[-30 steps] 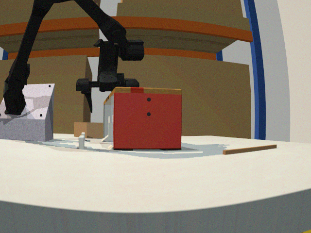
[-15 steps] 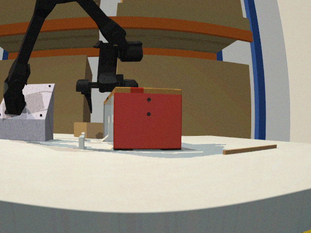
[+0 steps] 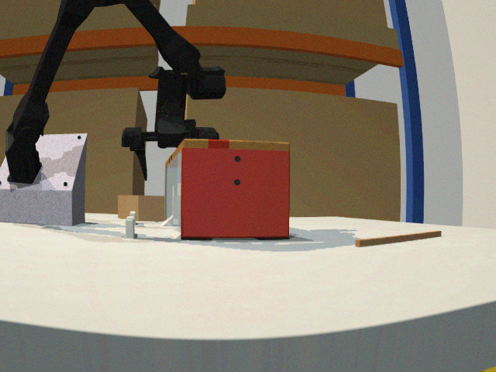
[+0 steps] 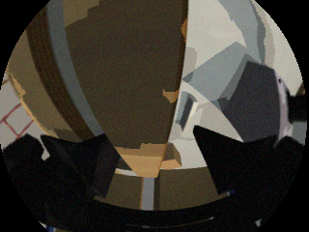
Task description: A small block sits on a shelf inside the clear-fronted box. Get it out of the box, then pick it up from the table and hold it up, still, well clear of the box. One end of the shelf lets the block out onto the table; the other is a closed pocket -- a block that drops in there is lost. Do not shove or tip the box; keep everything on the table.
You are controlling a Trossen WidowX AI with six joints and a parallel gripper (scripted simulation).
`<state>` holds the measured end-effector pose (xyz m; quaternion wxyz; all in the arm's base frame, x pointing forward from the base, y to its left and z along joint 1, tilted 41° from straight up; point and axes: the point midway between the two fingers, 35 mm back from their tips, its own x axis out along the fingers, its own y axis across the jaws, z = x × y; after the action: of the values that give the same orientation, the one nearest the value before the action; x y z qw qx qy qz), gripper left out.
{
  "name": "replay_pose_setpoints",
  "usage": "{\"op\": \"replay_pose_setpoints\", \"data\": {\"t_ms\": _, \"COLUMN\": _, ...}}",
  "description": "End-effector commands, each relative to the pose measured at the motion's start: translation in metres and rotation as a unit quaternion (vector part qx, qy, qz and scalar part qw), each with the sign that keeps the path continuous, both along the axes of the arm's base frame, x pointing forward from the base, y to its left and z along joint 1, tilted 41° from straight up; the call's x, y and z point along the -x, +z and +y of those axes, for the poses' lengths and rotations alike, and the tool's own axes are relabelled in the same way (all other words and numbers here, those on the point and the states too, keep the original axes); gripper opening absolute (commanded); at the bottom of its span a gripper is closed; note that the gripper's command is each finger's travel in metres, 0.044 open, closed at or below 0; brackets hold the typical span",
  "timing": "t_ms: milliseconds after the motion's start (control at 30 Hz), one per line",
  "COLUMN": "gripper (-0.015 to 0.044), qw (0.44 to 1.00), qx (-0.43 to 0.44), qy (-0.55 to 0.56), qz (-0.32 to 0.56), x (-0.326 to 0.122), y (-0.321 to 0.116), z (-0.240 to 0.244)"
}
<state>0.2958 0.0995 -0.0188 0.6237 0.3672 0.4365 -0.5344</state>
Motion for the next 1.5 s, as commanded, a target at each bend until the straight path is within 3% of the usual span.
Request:
{"op": "replay_pose_setpoints", "data": {"t_ms": 0, "gripper": 0.04, "qw": 1.0, "qx": -0.002, "qy": -0.004, "qz": 0.002, "x": 0.001, "y": -0.004, "z": 0.002}}
{"op": "replay_pose_setpoints", "data": {"t_ms": 467, "gripper": 0.04, "qw": 1.0, "qx": -0.002, "qy": -0.004, "qz": 0.002, "x": 0.003, "y": -0.013, "z": 0.013}}
{"op": "replay_pose_setpoints", "data": {"t_ms": 733, "gripper": 0.04, "qw": 1.0, "qx": -0.001, "qy": -0.001, "qz": 0.002, "x": 0.007, "y": 0.036, "z": 0.051}}
{"op": "replay_pose_setpoints", "data": {"t_ms": 867, "gripper": 0.04, "qw": 1.0, "qx": -0.003, "qy": 0.006, "qz": -0.005, "x": 0.005, "y": 0.034, "z": 0.052}}
{"op": "replay_pose_setpoints", "data": {"t_ms": 1000, "gripper": 0.0295, "qw": 0.99, "qx": 0.014, "qy": 0.137, "qz": 0.033, "x": 0.009, "y": 0.032, "z": 0.057}}
{"op": "replay_pose_setpoints", "data": {"t_ms": 1100, "gripper": 0.0285, "qw": 0.953, "qx": 0.038, "qy": 0.289, "qz": 0.082, "x": 0.013, "y": 0.029, "z": 0.062}}
{"op": "replay_pose_setpoints", "data": {"t_ms": 1233, "gripper": 0.0285, "qw": 0.864, "qx": 0.072, "qy": 0.475, "qz": 0.148, "x": 0.019, "y": 0.026, "z": 0.067}}
{"op": "replay_pose_setpoints", "data": {"t_ms": 1467, "gripper": 0.0285, "qw": 0.616, "qx": 0.132, "qy": 0.73, "qz": 0.265, "x": 0.027, "y": 0.022, "z": 0.073}}
